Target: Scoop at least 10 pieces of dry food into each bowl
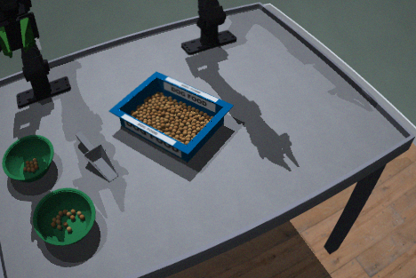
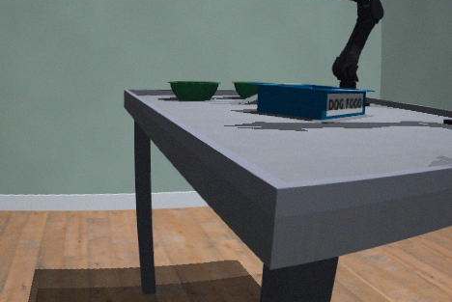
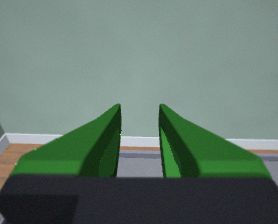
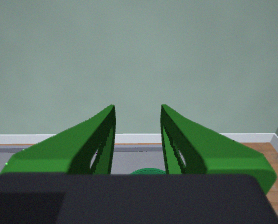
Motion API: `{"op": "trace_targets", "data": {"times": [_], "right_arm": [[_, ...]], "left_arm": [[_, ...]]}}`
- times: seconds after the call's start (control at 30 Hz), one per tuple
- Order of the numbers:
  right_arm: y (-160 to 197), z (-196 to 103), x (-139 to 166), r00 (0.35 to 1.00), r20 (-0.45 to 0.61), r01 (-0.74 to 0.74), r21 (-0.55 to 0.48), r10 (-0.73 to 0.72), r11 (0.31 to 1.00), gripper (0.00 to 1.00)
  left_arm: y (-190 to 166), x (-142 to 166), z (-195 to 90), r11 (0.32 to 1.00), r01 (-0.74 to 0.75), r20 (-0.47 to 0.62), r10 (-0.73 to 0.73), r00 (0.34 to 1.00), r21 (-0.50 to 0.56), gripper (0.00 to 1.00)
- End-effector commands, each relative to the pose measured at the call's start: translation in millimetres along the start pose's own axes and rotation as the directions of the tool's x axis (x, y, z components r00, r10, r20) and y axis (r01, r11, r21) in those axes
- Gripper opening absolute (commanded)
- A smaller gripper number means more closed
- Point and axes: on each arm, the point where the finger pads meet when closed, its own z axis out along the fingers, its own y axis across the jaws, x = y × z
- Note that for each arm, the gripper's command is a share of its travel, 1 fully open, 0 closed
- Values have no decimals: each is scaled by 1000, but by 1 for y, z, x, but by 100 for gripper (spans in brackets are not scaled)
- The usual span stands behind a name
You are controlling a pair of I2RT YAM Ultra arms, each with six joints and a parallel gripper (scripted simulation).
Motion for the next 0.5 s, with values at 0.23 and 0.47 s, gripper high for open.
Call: {"op": "trace_targets", "data": {"times": [0.23, 0.47], "right_arm": [[1, -14, -39, 995, 102, -3, 4, 3, 1000, 32], [2, -11, -7, 1000, 18, -3, 2, 3, 1000, 32]], "left_arm": [[-5, -22, -3, 1000, -5, 56, 4, 998, 14, 26], [-4, -22, -3, 1000, -5, 57, 4, 998, 14, 26]]}}
